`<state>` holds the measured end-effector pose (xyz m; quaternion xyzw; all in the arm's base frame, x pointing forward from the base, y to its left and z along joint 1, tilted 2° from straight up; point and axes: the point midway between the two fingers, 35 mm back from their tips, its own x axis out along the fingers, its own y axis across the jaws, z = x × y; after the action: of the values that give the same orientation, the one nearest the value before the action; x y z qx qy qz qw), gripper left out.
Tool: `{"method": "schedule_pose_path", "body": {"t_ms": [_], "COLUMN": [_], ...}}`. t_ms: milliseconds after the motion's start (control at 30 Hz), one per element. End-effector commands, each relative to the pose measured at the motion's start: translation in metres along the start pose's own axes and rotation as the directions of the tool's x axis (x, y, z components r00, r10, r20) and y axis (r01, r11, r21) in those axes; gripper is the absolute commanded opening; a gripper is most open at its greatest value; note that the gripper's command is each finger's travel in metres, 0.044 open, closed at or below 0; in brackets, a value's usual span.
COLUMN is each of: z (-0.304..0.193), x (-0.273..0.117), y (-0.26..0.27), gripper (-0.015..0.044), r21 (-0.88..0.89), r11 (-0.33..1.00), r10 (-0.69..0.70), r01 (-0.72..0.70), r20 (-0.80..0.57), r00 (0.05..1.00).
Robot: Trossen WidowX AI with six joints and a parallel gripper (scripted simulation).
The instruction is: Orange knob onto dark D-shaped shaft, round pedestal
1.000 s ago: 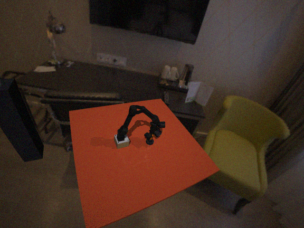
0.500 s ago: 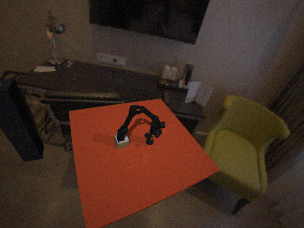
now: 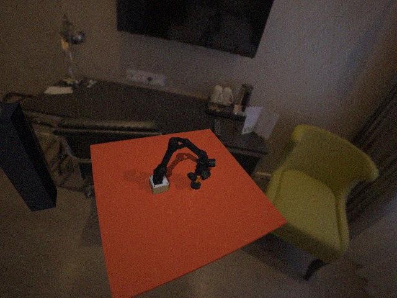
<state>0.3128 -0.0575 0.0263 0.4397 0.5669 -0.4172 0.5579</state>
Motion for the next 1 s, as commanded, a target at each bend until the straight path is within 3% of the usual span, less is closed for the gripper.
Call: {"method": "schedule_pose_path", "body": {"t_ms": [0, 967], "z": [0.0000, 0.0027], "x": [-0.0009, 0.0025], "y": [-0.0013, 0.0047], "gripper": [0.0000, 0.0000], "r21": [0.042, 0.042], "r11": [0.999, 0.999], "r10": [0.004, 0.005], "r01": [-0.005, -0.005], "r20": [0.006, 0.007], "r00": [1.000, 1.000]}}
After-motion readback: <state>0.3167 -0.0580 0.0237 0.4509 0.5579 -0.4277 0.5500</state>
